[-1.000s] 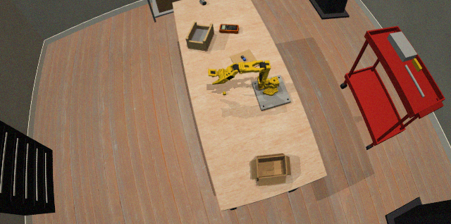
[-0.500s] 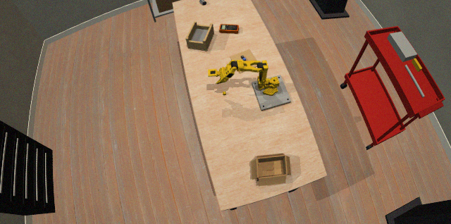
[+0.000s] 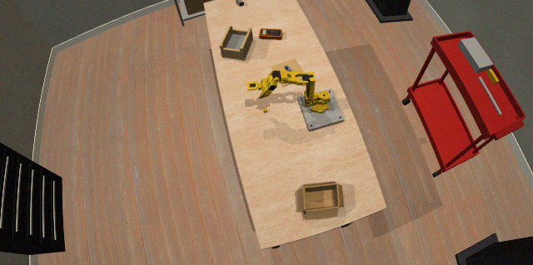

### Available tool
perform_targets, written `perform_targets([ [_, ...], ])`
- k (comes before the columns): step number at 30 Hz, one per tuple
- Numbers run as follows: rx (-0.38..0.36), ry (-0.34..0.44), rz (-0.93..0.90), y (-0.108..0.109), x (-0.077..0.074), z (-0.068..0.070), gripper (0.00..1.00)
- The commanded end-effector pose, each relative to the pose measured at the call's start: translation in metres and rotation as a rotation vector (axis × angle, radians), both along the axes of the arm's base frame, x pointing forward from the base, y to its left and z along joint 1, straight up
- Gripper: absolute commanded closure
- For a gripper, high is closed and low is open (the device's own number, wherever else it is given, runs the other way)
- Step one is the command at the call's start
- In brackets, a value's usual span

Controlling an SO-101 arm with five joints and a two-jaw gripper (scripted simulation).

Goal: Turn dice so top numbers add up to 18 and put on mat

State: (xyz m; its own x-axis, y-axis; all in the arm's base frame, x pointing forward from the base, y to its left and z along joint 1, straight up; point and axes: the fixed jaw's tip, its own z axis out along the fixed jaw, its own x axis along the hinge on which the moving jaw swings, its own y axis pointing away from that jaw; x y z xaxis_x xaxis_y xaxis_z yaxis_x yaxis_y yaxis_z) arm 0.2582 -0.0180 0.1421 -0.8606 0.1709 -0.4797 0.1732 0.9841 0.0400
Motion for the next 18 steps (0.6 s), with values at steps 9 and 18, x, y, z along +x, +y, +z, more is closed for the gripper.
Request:
perform_targets([
  [9,0.009,0.027,-0.002,0.002,-0.001,-0.002,0.75],
  [18,0.018,0.131,-0.002,0.002,0.0,-0.026,0.75],
])
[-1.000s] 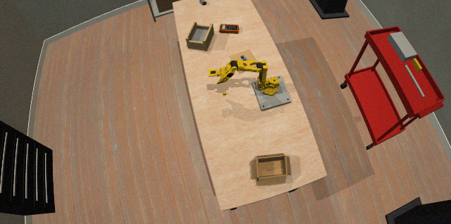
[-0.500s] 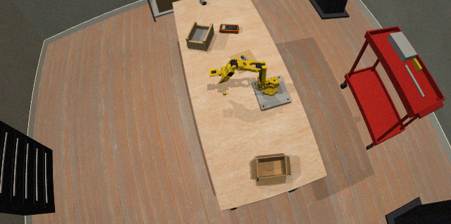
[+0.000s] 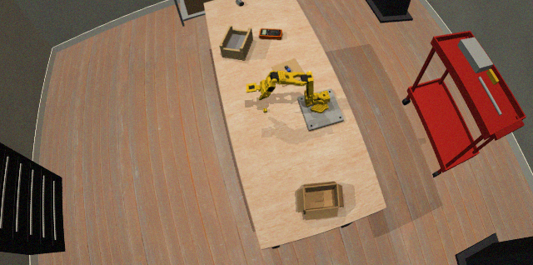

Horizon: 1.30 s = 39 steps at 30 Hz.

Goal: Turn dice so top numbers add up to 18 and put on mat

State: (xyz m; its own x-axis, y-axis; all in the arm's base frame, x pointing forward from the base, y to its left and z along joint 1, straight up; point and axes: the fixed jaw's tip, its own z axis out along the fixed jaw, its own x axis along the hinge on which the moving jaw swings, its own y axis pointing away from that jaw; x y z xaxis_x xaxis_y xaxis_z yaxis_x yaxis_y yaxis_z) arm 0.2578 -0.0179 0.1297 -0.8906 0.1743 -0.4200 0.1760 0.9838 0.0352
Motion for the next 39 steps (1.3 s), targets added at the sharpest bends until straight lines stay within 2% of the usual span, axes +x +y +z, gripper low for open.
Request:
perform_targets([
  [1,0.014,0.09,-0.002,0.002,0.0,-0.019,0.75],
  [5,0.024,0.209,-0.003,0.002,-0.003,-0.046,0.75],
  [7,0.024,0.209,-0.003,0.002,-0.003,-0.046,0.75],
  [12,0.037,0.353,-0.003,0.003,-0.01,-0.079,0.75],
  [17,0.045,0.44,-0.003,0.003,-0.017,-0.097,0.75],
  [21,0.047,0.458,-0.003,0.004,-0.018,-0.101,0.75],
  [39,0.044,0.46,0.011,0.007,-0.018,-0.099,0.75],
])
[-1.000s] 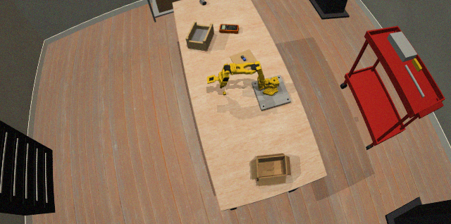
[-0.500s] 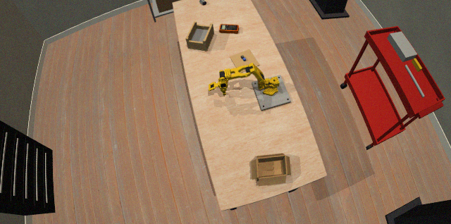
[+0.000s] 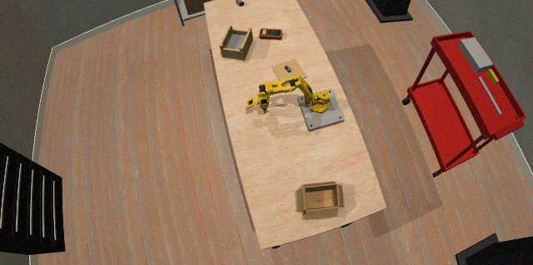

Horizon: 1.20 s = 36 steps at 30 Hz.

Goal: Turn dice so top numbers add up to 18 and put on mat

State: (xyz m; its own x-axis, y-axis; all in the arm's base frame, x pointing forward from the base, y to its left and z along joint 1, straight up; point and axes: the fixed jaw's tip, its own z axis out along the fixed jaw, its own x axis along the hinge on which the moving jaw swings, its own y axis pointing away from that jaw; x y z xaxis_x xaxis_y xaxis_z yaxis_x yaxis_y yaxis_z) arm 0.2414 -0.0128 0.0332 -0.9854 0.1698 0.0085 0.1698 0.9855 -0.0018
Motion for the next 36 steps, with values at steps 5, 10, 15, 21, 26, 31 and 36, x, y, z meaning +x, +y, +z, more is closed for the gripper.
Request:
perform_targets([
  [5,0.002,0.018,-0.003,0.002,-0.001,-0.003,0.75],
  [10,0.002,0.018,-0.003,0.002,-0.001,-0.005,0.75],
  [15,0.002,0.018,-0.003,0.002,-0.001,-0.009,0.75],
  [21,0.002,0.018,-0.003,0.002,0.0,-0.015,0.75],
  [26,0.002,0.018,-0.003,0.002,0.0,-0.024,0.75],
  [31,0.002,0.018,-0.003,0.002,-0.001,-0.034,0.75],
  [36,0.002,0.018,-0.003,0.002,-0.001,-0.038,0.75],
])
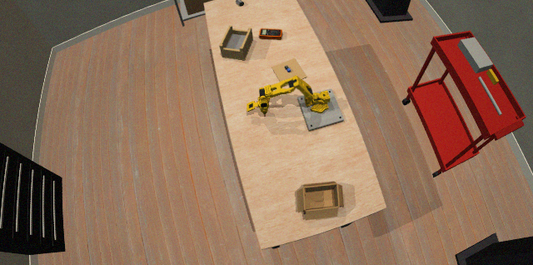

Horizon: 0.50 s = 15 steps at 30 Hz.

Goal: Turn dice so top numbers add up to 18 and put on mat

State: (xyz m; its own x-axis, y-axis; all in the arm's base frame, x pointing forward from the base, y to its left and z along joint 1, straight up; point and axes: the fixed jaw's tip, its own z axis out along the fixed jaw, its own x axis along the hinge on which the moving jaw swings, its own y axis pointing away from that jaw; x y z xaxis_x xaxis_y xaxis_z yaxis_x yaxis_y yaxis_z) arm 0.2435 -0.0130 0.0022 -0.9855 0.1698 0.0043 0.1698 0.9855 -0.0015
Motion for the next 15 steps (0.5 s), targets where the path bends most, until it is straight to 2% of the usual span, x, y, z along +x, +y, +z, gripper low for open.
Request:
perform_targets([
  [1,0.003,0.022,-0.003,0.0023,-0.0033,-0.0088,0.75],
  [15,0.003,0.022,-0.003,0.0024,-0.0042,-0.0166,0.75],
])
